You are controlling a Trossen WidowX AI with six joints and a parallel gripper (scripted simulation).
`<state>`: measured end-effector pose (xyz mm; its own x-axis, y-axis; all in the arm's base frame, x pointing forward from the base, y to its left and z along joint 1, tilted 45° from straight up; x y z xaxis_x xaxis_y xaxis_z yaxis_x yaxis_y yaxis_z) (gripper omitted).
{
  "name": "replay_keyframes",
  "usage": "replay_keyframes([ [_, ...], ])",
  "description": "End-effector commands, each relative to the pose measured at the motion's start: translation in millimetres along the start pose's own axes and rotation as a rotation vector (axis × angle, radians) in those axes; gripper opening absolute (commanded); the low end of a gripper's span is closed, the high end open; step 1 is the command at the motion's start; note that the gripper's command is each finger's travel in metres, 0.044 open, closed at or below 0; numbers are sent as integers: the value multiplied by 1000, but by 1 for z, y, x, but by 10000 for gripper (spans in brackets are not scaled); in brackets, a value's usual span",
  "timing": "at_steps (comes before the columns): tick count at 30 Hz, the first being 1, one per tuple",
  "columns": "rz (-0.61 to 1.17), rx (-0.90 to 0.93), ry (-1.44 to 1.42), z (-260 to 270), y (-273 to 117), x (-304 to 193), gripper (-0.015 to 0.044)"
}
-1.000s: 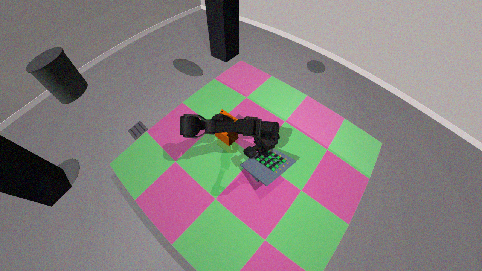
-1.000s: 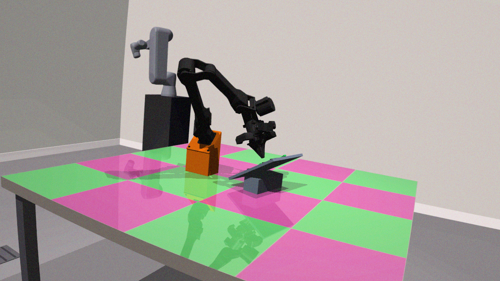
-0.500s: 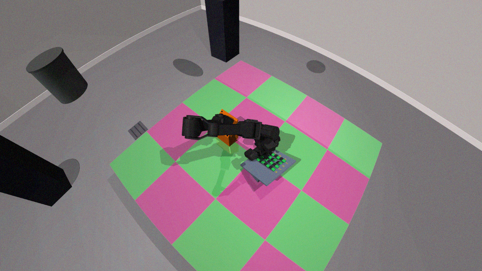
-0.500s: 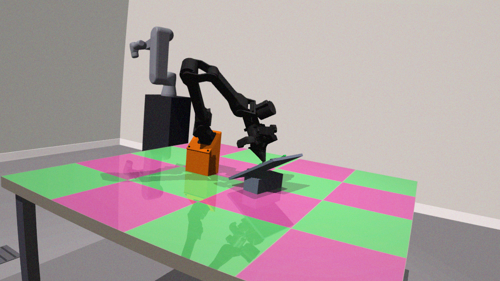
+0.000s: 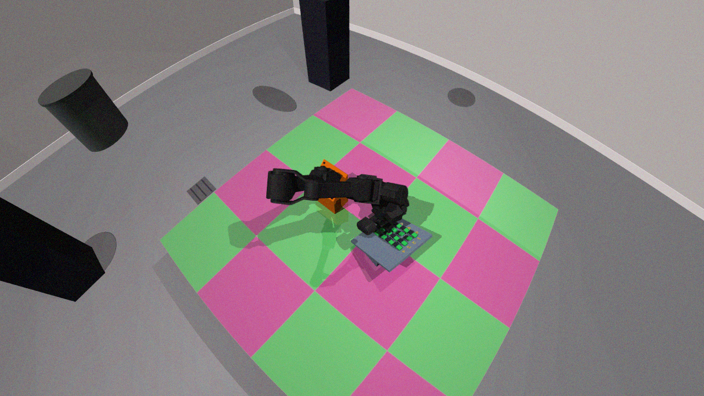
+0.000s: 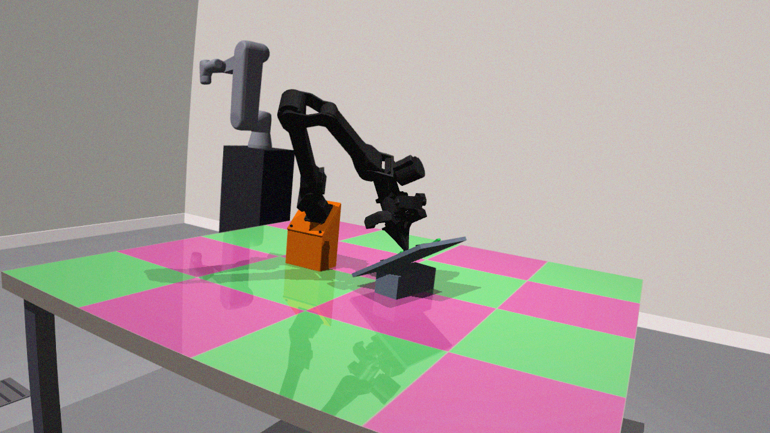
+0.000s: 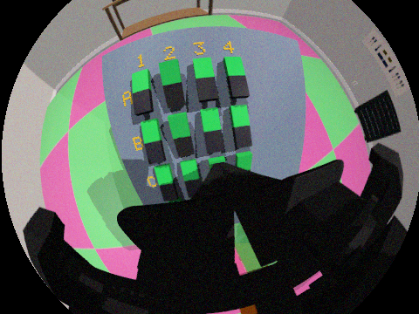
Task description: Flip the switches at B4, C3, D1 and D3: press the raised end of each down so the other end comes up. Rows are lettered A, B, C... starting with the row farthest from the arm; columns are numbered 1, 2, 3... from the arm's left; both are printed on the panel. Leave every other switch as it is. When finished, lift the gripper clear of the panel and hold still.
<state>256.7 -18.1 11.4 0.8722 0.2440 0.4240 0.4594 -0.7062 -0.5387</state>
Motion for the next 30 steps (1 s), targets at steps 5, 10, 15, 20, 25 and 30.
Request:
replay_keyframes([
  [5,2,3,-5,0,0,-1,0],
  [10,2,3,-5,0,1,-1,0],
  [15,2,3,-5,0,2,-1,0],
  [20,2,3,-5,0,2,-1,0],
  [25,2,3,-5,0,3,-1,0],
  [30,2,3,-5,0,4,-1,0],
])
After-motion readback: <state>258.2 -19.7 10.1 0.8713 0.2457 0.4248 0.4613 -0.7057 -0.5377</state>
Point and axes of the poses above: the point midway between the two fingers, 35 mm back from their tips, its own y axis out along the fingers, its own z axis across the jaws, x = y × z, the point moved 2 cm from there along -y, back along the fingers, and after that the axes turned 6 degrees about -y, right-handed, at the moved point
